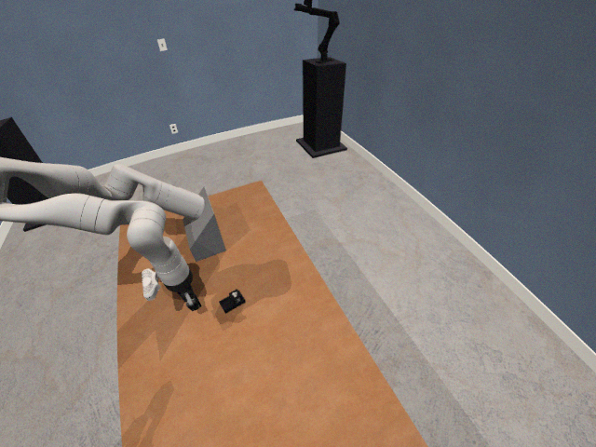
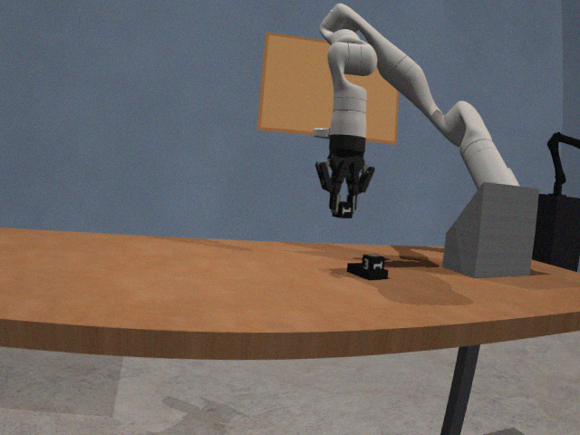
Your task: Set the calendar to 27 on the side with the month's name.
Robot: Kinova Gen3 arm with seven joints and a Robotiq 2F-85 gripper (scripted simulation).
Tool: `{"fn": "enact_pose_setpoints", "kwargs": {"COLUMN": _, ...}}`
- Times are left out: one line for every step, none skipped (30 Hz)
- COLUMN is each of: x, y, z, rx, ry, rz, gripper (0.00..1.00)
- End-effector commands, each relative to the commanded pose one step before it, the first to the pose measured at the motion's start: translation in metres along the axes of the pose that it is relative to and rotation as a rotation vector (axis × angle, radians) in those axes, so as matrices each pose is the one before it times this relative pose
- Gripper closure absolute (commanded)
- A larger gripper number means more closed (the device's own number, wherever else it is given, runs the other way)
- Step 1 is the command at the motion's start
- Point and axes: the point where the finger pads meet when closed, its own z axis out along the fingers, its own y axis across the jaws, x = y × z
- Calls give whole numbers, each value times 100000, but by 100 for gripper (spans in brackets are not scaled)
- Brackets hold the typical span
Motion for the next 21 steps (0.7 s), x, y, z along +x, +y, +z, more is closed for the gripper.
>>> {"fn": "enact_pose_setpoints", "kwargs": {"x": -1216, "y": -155, "z": -210, "rx": 288, "ry": -40, "rz": -333, "gripper": 72}}
{"fn": "enact_pose_setpoints", "kwargs": {"x": -1441, "y": -73, "z": -179, "rx": 45, "ry": -72, "rz": 188, "gripper": 72}}
{"fn": "enact_pose_setpoints", "kwargs": {"x": -1701, "y": -5, "z": -197, "rx": 18, "ry": -33, "rz": 232, "gripper": 72}}
{"fn": "enact_pose_setpoints", "kwargs": {"x": -1693, "y": 83, "z": -179, "rx": -18, "ry": 26, "rz": 244, "gripper": 72}}
{"fn": "enact_pose_setpoints", "kwargs": {"x": -1421, "y": 138, "z": -137, "rx": -40, "ry": 70, "rz": 216, "gripper": 72}}
{"fn": "enact_pose_setpoints", "kwargs": {"x": -961, "y": 129, "z": -85, "rx": -40, "ry": 74, "rz": 153, "gripper": 72}}
{"fn": "enact_pose_setpoints", "kwargs": {"x": -449, "y": 71, "z": -38, "rx": -22, "ry": 42, "rz": 74, "gripper": 72}}
{"fn": "enact_pose_setpoints", "kwargs": {"x": -78, "y": 13, "z": -6, "rx": -4, "ry": 8, "rz": 13, "gripper": 72}}
{"fn": "enact_pose_setpoints", "kwargs": {"x": 0, "y": 0, "z": 0, "rx": 0, "ry": 0, "rz": 0, "gripper": 72}}
{"fn": "enact_pose_setpoints", "kwargs": {"x": 0, "y": 0, "z": 0, "rx": 0, "ry": 0, "rz": 0, "gripper": 72}}
{"fn": "enact_pose_setpoints", "kwargs": {"x": 0, "y": 0, "z": 0, "rx": 0, "ry": 0, "rz": 0, "gripper": 72}}
{"fn": "enact_pose_setpoints", "kwargs": {"x": 0, "y": 0, "z": 0, "rx": 0, "ry": 0, "rz": 0, "gripper": 72}}
{"fn": "enact_pose_setpoints", "kwargs": {"x": 0, "y": 0, "z": 0, "rx": 0, "ry": 0, "rz": 0, "gripper": 72}}
{"fn": "enact_pose_setpoints", "kwargs": {"x": 0, "y": 0, "z": 0, "rx": 0, "ry": 0, "rz": 0, "gripper": 72}}
{"fn": "enact_pose_setpoints", "kwargs": {"x": 0, "y": 0, "z": 0, "rx": 0, "ry": 0, "rz": 0, "gripper": 72}}
{"fn": "enact_pose_setpoints", "kwargs": {"x": 0, "y": 0, "z": 0, "rx": 0, "ry": 0, "rz": 0, "gripper": 72}}
{"fn": "enact_pose_setpoints", "kwargs": {"x": 0, "y": 0, "z": 0, "rx": 0, "ry": 0, "rz": 0, "gripper": 72}}
{"fn": "enact_pose_setpoints", "kwargs": {"x": 0, "y": 0, "z": 0, "rx": 0, "ry": 0, "rz": 0, "gripper": 72}}
{"fn": "enact_pose_setpoints", "kwargs": {"x": 0, "y": 0, "z": 0, "rx": 0, "ry": 0, "rz": 0, "gripper": 72}}
{"fn": "enact_pose_setpoints", "kwargs": {"x": 0, "y": 0, "z": 1, "rx": 0, "ry": 0, "rz": 0, "gripper": 72}}
{"fn": "enact_pose_setpoints", "kwargs": {"x": 0, "y": 0, "z": 10, "rx": 0, "ry": 0, "rz": 0, "gripper": 72}}
